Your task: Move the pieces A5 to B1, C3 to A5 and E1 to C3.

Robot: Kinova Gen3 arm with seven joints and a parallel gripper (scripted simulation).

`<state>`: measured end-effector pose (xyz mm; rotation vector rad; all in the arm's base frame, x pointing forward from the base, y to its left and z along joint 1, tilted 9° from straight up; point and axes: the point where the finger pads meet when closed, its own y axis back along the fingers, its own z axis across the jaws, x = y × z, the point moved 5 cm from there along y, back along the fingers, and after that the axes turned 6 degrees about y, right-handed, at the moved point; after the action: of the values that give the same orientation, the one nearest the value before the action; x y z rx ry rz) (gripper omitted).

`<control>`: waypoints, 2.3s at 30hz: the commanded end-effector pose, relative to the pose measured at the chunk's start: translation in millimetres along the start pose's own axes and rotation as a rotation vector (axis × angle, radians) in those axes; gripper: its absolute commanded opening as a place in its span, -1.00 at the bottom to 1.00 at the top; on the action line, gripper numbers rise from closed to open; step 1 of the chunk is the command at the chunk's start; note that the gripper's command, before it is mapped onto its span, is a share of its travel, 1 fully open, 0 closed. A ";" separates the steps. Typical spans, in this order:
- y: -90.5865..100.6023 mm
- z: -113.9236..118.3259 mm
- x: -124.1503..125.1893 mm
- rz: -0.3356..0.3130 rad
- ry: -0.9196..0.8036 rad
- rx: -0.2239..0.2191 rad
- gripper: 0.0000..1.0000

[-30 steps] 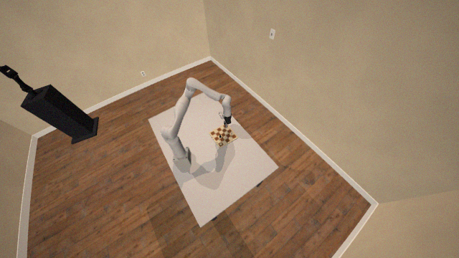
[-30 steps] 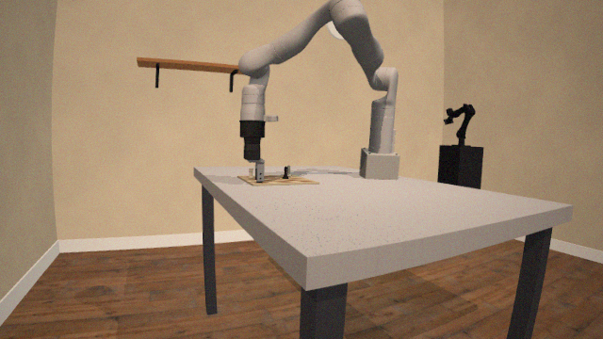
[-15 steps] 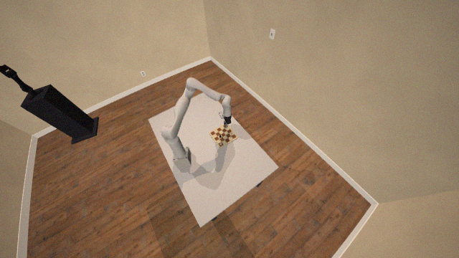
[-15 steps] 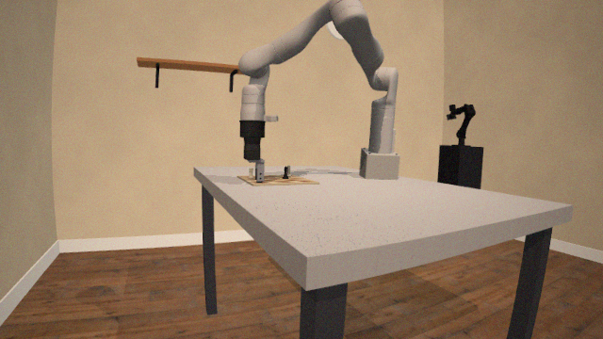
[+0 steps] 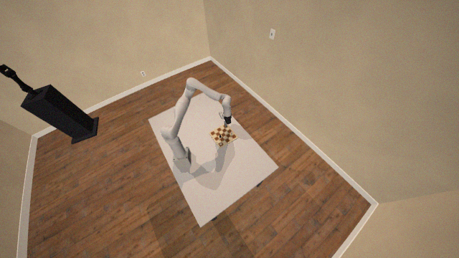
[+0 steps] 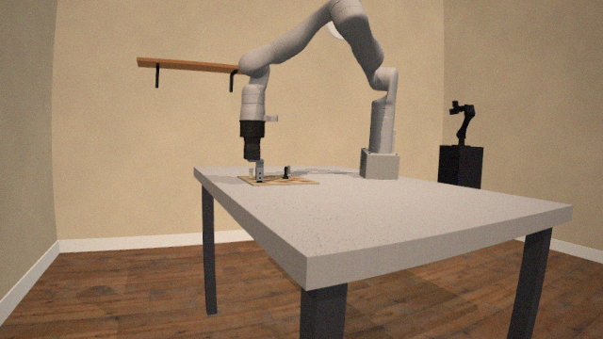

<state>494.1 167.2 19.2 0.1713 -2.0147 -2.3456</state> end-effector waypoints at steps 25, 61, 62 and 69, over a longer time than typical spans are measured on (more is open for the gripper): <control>4.1 0.2 -0.3 -0.001 0.000 -0.001 -1.00; 100.9 -9.3 6.0 -0.003 0.017 -0.001 -1.00; 101.0 -13.6 9.0 -0.003 0.025 -0.001 -1.00; 101.5 -42.9 33.1 -0.006 0.083 -0.001 -1.00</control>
<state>470.8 119.1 110.4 0.2784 -1.9784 -2.2873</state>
